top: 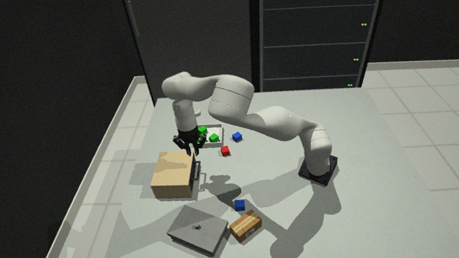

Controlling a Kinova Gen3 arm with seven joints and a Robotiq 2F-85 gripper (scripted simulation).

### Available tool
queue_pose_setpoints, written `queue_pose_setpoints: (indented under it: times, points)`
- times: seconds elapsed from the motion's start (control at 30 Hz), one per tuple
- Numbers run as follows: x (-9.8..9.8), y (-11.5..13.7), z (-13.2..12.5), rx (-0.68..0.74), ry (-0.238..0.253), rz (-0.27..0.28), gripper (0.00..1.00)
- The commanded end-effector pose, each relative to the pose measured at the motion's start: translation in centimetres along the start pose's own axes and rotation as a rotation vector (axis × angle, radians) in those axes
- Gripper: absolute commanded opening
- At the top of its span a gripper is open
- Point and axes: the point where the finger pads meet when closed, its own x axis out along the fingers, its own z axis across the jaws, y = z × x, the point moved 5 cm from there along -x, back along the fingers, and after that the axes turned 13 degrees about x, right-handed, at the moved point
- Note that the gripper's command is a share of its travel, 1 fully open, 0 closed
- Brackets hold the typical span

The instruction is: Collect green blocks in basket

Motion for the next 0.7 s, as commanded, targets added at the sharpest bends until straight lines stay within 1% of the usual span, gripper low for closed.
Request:
queue_pose_setpoints:
  times: [0.0,0.17,0.23,0.27,0.37,0.43,0.67]
  points:
    - [-0.3,0.0,0.1,0.002,-0.003,0.001,0.30]
    - [-0.3,0.0,0.1,0.002,-0.003,0.001,0.30]
    - [-0.6,0.3,0.6,0.004,-0.003,0.002,0.30]
    - [-1.1,0.7,1.4,0.004,-0.003,0.003,0.30]
    - [-2.8,2.3,5.2,0.005,-0.002,0.003,0.30]
    - [-3.3,2.7,6.5,0.004,-0.003,0.000,0.30]
    - [-3.3,2.8,6.6,0.004,-0.003,0.000,0.30]
